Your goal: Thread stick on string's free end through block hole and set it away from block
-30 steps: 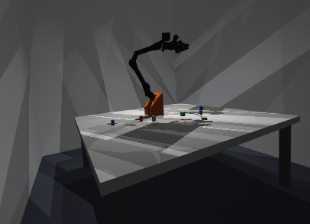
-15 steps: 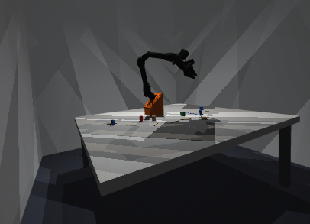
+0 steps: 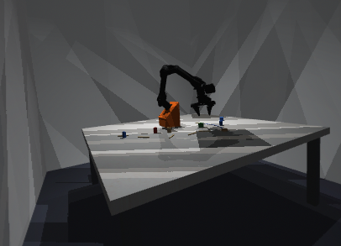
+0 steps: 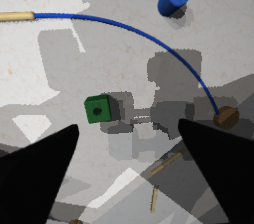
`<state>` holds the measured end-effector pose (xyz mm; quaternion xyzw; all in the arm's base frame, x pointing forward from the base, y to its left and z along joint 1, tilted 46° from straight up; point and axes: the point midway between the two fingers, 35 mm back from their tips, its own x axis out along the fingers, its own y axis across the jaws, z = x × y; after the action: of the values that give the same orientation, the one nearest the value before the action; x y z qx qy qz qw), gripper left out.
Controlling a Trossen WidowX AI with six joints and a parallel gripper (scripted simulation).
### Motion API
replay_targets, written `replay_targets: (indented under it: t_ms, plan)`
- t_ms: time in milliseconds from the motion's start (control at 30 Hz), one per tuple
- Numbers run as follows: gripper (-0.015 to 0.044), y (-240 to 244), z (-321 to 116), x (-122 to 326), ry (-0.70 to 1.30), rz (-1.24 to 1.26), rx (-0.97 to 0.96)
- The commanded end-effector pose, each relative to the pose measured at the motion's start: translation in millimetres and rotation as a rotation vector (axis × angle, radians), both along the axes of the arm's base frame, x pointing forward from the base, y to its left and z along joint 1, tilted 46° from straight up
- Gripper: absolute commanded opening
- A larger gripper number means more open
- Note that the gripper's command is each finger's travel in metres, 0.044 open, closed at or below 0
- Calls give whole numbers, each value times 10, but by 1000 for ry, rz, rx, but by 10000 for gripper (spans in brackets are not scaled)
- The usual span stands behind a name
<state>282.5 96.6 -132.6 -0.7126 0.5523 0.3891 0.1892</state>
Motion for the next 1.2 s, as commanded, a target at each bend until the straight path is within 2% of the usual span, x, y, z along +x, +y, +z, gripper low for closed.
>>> replay_targets:
  t_ms: [0,600,1100,1167]
  plan:
    - [440,-287,-103,-180,160,65,-91]
    - [440,-286,-102,-180,149,53,-90]
    - [440,-234,-51,-213,-799,-972,-8]
    - [440,-228,-45,-216,-874,-1052,0]
